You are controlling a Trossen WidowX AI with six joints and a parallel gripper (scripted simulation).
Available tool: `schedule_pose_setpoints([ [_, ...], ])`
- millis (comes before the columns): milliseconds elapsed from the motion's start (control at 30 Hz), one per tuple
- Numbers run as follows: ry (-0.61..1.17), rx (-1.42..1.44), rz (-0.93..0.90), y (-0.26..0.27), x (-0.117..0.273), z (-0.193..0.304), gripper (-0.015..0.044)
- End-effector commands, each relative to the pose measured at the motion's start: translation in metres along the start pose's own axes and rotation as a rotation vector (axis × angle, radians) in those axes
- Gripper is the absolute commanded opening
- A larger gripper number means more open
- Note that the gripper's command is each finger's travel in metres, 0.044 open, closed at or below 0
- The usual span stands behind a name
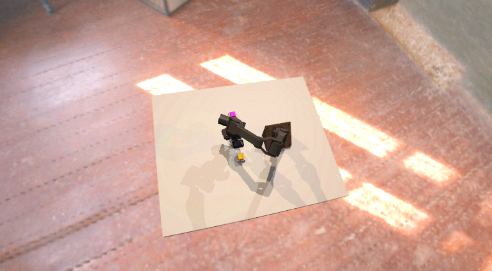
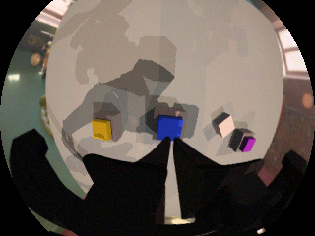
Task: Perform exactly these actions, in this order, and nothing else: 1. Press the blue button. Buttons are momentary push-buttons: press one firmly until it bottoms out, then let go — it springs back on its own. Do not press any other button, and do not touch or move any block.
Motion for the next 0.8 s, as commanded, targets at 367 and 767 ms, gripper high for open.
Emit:
schedule_pose_setpoints([
  [367,-0.001,-0.004,-0.005,0.0,-0.021,-0.001,0.002],
  [767,-0.001,-0.004,-0.007,0.001,-0.034,0.0,0.002],
])
Point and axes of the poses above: the point midway between the two fingers, 35 mm back from their tips, its own x axis back along the fingers, its own y axis across the jaws, z = x × y, the point moved 5 cm from there along x, back along the fingers, and after that the axes turned 14 degrees about -x, right-handed, at the moved point
